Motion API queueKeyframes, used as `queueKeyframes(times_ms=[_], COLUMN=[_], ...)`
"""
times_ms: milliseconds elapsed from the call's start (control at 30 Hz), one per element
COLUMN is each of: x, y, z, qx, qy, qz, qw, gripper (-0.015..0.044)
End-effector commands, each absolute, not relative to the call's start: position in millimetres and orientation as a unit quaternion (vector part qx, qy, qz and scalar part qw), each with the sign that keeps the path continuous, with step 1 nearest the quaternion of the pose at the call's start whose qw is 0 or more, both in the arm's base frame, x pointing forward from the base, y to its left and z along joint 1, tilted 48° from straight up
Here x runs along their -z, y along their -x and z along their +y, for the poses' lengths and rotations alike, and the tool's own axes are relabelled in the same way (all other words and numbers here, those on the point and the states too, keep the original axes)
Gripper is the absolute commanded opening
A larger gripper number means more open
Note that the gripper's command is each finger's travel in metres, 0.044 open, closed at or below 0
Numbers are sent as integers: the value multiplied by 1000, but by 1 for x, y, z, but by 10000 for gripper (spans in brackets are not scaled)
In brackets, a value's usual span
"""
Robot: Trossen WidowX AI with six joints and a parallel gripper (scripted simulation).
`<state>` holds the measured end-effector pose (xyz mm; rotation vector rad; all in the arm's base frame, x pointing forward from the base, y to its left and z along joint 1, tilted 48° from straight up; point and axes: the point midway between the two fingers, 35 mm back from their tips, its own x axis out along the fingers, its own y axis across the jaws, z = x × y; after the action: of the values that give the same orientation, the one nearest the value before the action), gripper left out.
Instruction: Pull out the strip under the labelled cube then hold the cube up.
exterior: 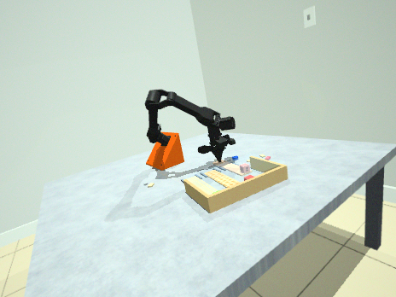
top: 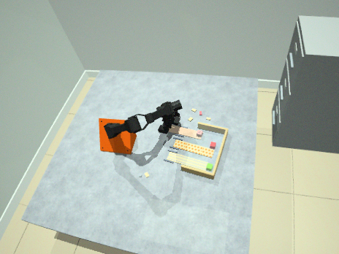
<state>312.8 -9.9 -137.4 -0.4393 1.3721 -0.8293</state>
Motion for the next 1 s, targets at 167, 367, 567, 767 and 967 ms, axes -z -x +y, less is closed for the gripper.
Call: queueKeyframes(times_ms=[167,367,567,767,967], x=[142,144,145,146,148], y=[-291,-282,-274,-266,-258], z=[-12,-10,-8,-6,-5], qx=[370,370,370,370,370], qy=[193,193,193,193,193], qz=[620,621,621,621,621], qw=[664,664,664,664,664], gripper=[0,0,0,0,0])
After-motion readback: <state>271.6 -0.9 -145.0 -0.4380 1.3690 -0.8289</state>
